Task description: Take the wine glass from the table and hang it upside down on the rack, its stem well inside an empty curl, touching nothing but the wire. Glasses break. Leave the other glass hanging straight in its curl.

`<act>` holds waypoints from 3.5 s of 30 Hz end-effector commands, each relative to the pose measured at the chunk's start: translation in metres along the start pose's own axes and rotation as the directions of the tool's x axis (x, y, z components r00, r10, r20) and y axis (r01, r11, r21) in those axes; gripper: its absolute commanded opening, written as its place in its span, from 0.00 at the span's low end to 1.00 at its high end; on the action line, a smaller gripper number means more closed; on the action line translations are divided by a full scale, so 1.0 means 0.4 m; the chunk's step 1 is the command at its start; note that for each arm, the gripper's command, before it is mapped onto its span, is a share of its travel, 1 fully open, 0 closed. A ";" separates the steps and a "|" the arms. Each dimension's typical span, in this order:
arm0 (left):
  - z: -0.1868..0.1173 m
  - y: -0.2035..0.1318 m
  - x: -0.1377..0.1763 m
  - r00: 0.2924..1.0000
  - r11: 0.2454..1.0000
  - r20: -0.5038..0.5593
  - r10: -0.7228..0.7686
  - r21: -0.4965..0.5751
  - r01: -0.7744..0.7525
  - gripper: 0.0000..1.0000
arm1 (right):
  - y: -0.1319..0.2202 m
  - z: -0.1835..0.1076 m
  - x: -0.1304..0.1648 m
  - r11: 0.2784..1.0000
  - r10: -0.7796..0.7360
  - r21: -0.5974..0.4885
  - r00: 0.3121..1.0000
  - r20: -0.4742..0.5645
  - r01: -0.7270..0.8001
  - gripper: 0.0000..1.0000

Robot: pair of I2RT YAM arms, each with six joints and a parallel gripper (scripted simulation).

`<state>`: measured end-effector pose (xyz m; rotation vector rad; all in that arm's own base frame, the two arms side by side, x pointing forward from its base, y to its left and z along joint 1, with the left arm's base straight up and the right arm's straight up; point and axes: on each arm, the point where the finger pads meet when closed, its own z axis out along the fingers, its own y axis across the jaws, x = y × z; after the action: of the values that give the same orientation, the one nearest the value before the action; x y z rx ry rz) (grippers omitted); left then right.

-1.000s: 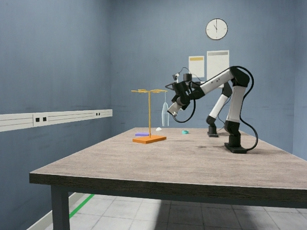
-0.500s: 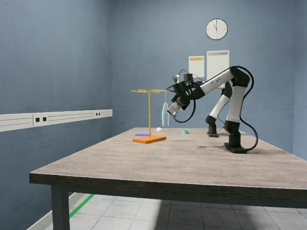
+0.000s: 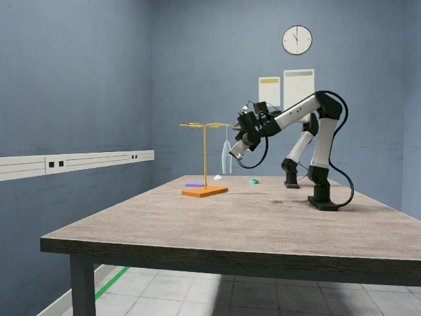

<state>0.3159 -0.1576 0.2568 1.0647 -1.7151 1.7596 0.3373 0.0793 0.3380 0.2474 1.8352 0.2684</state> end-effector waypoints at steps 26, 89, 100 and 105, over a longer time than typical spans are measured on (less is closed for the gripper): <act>-0.002 -0.003 0.036 0.999 0.999 -0.029 0.037 -0.003 -0.037 0.00 | 0.011 -0.184 0.231 0.966 0.197 0.201 0.969 -0.151 -0.165 0.15; -0.002 -0.003 0.036 0.999 0.999 -0.029 0.037 -0.003 -0.037 0.00 | 0.156 -0.339 0.422 0.961 -0.273 0.052 0.961 0.046 0.270 0.15; -0.002 -0.003 0.036 0.999 0.999 -0.029 0.037 -0.003 -0.037 0.00 | 0.158 -0.314 0.424 0.963 -0.268 0.042 0.963 0.034 0.267 0.15; -0.002 -0.003 0.036 0.999 0.999 -0.029 0.037 -0.003 -0.037 0.00 | 0.158 -0.301 0.422 0.963 -0.267 0.033 0.963 0.035 0.266 0.15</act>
<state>0.3160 -0.1576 0.2568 1.0646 -1.7151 1.7597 0.1733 0.1817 0.2379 0.0559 1.8070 0.0226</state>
